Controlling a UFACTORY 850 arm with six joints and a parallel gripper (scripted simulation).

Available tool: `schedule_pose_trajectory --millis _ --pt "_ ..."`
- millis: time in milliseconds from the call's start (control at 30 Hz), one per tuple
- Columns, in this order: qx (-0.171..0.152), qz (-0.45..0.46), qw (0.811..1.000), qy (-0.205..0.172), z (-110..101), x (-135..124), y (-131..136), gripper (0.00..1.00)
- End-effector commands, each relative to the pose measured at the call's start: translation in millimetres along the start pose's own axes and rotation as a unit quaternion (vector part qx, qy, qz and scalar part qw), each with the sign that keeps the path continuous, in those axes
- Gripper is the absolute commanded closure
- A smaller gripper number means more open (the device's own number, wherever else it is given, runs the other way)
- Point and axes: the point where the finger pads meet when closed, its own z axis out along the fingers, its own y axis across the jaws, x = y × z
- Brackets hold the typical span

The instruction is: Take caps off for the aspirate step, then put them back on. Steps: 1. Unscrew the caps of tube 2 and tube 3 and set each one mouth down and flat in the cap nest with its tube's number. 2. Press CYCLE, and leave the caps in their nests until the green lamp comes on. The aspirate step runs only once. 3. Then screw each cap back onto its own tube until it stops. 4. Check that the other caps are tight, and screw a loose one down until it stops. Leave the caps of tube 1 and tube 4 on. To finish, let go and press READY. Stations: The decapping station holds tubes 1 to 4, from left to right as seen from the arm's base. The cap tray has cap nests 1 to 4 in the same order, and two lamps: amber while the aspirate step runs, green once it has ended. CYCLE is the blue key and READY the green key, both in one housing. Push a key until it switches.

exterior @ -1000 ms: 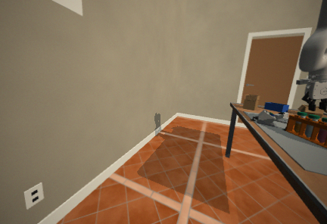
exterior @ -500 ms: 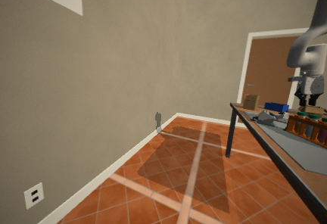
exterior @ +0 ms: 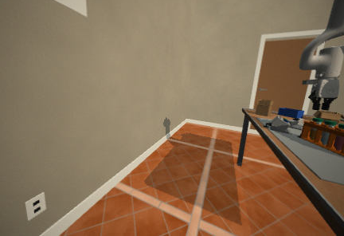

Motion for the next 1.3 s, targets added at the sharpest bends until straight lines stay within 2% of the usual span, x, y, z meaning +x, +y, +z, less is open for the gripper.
schedule_pose_trajectory --millis 0,233,333,500,567,600,633,667,700,733,767,800,933,1067,1267 --pt "0.028 -0.003 1.000 0.009 0 0 0 0.54" --pt "0.028 -0.003 1.000 0.009 0 0 0 0.54" --pt "0.029 0.121 0.992 0.006 0 -23 -11 0.54" --pt "0.029 0.162 0.986 0.005 0 -30 -15 0.54" --pt "0.030 0.244 0.969 0.002 0 -45 -22 0.54" --pt "0.030 0.244 0.969 0.002 0 -45 -22 0.54" --pt "0.030 0.284 0.958 0.001 0 -53 -26 0.54" --pt "0.030 0.284 0.958 0.001 0 -53 -26 0.54" --pt "0.030 0.324 0.946 0.000 0 -60 -30 0.54" --pt "0.030 0.324 0.946 0.000 0 -60 -30 0.54" --pt "0.030 0.363 0.931 -0.002 0 -68 -33 0.54" --pt "0.030 0.379 0.925 -0.002 0 -75 -37 0.54" --pt "0.030 0.379 0.925 -0.002 -1 -98 -48 0.54" --pt "0.030 0.379 0.925 -0.002 -1 -105 -52 0.54" --pt "0.030 0.379 0.925 -0.002 -1 -142 -70 0.54"
